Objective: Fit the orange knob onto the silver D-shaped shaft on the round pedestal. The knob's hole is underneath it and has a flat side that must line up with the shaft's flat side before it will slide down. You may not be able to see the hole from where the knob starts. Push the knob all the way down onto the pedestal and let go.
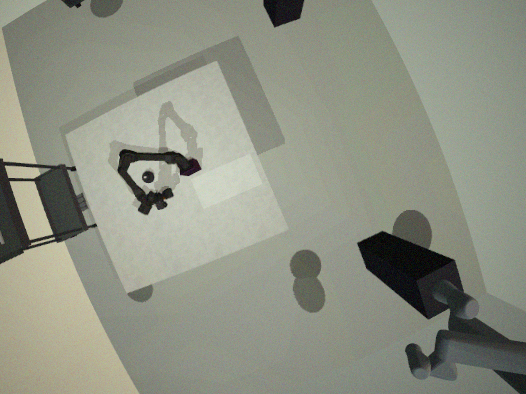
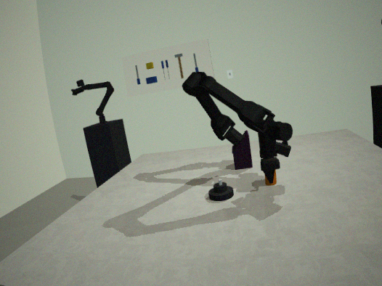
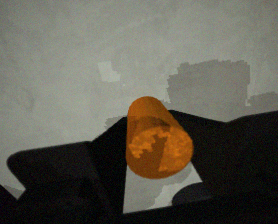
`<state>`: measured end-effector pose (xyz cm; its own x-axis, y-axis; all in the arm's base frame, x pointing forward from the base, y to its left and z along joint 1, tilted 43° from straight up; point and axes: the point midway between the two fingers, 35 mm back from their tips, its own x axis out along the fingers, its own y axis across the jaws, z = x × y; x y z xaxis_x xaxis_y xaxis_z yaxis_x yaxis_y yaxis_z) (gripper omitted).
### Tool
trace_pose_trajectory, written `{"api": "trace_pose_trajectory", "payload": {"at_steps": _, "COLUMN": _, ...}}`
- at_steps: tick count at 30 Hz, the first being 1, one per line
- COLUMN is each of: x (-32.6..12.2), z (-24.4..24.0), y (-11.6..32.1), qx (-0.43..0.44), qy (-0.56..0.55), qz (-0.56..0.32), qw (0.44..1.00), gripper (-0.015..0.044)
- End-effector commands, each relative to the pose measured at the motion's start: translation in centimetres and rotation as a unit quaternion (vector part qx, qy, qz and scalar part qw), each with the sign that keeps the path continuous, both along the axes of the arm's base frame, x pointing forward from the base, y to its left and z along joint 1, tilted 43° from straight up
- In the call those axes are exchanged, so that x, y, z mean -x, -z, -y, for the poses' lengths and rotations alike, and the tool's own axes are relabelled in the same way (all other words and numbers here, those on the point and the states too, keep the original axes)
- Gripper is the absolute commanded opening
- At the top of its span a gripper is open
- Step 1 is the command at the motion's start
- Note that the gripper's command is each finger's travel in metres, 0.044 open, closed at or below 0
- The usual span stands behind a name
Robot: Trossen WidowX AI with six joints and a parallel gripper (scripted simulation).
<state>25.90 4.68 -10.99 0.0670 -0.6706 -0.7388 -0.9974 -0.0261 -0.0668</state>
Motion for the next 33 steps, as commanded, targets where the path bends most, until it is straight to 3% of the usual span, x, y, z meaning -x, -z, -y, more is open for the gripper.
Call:
{"api": "trace_pose_trajectory", "payload": {"at_steps": 1, "x": 0.0, "z": 0.1, "y": 0.0, "qx": 0.002, "qy": -0.003, "qz": -0.001, "qw": 1.000, "gripper": 0.0111}}
{"api": "trace_pose_trajectory", "payload": {"at_steps": 6, "x": -0.3, "z": -1.8, "y": -1.5, "qx": 0.000, "qy": -0.003, "qz": -0.002, "qw": 1.000, "gripper": 0.0000}}
{"api": "trace_pose_trajectory", "payload": {"at_steps": 21, "x": 0.9, "z": -9.2, "y": -9.9, "qx": -0.001, "qy": -0.003, "qz": -0.002, "qw": 1.000, "gripper": 0.0000}}
{"api": "trace_pose_trajectory", "payload": {"at_steps": 33, "x": 1.2, "z": -9.8, "y": -10.6, "qx": 0.004, "qy": -0.035, "qz": 0.026, "qw": 0.999, "gripper": 0.0000}}
